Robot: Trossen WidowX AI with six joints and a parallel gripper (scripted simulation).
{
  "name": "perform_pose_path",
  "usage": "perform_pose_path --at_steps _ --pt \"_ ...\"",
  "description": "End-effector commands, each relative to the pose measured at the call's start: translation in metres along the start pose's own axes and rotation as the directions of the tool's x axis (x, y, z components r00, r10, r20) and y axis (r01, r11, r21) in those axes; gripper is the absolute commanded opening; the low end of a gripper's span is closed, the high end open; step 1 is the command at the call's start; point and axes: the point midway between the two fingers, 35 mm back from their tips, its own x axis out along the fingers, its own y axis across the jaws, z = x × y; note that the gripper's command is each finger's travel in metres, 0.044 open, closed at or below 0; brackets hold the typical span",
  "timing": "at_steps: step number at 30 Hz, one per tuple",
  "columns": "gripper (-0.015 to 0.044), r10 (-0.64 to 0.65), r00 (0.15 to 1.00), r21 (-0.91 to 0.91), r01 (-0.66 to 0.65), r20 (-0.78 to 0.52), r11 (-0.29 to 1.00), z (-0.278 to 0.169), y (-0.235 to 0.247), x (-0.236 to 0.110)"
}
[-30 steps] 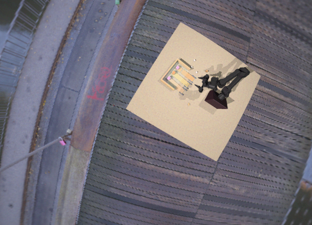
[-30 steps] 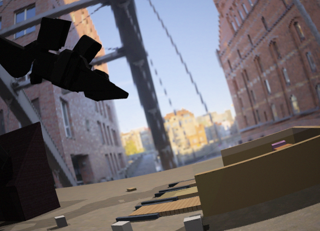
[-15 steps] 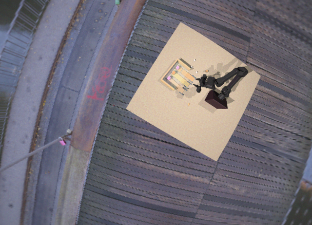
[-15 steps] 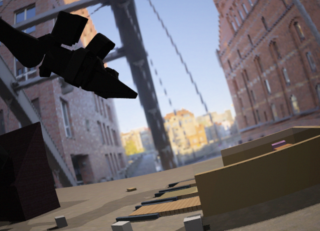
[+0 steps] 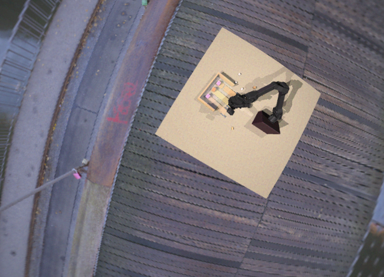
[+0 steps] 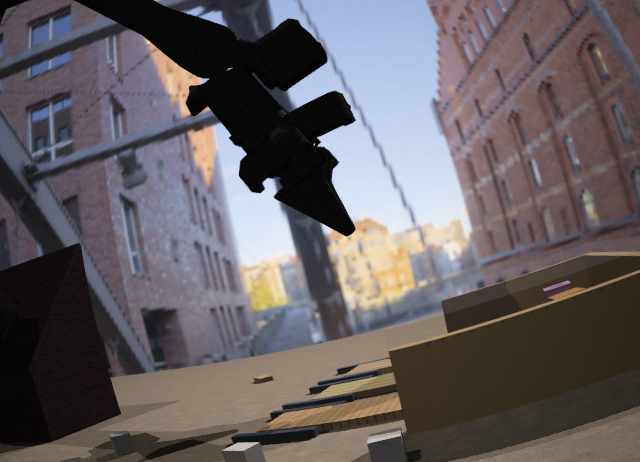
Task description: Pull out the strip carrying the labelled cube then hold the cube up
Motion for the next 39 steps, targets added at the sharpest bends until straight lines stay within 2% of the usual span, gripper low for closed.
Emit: perform_pose_path --at_steps 1,9,18,39 --pt "0.0000 -0.027 0.986 0.046 0.035 -0.165 0.998 -0.008 0.013 0.026" --pt "0.0000 -0.105 0.905 0.100 0.159 -0.412 0.982 -0.030 0.029 0.058" --pt "0.0000 -0.107 0.902 0.101 0.163 -0.417 0.982 -0.031 0.029 0.061" --pt "0.0000 -0.107 0.903 0.101 0.163 -0.417 0.982 -0.043 0.025 0.093"
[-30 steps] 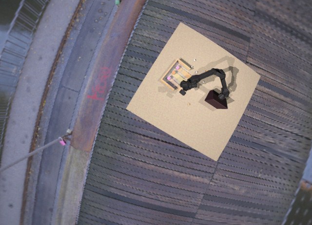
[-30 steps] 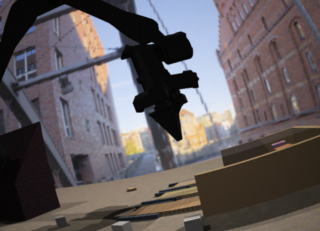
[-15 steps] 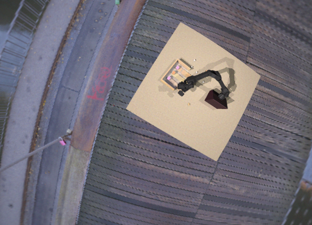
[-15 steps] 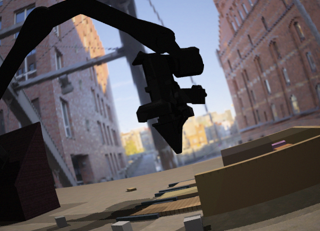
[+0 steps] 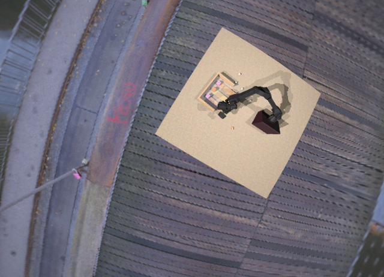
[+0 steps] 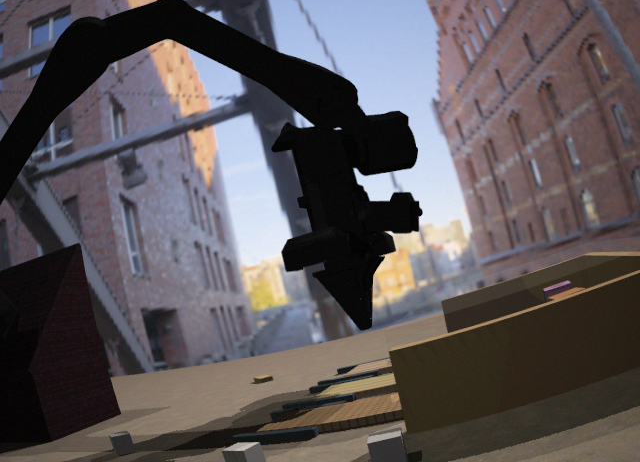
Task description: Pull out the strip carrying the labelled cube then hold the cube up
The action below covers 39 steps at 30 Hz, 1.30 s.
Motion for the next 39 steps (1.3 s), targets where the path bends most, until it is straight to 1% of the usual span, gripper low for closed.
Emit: perform_pose_path --at_steps 1,20,39 --pt "0.0000 -0.006 1.000 -0.005 0.006 -0.003 1.000 -0.001 0.000 0.010" --pt "0.0000 -0.008 1.000 -0.005 0.008 -0.003 1.000 0.001 -0.001 0.040" --pt "0.0000 -0.008 1.000 -0.005 0.008 -0.003 1.000 0.001 -0.001 0.042"
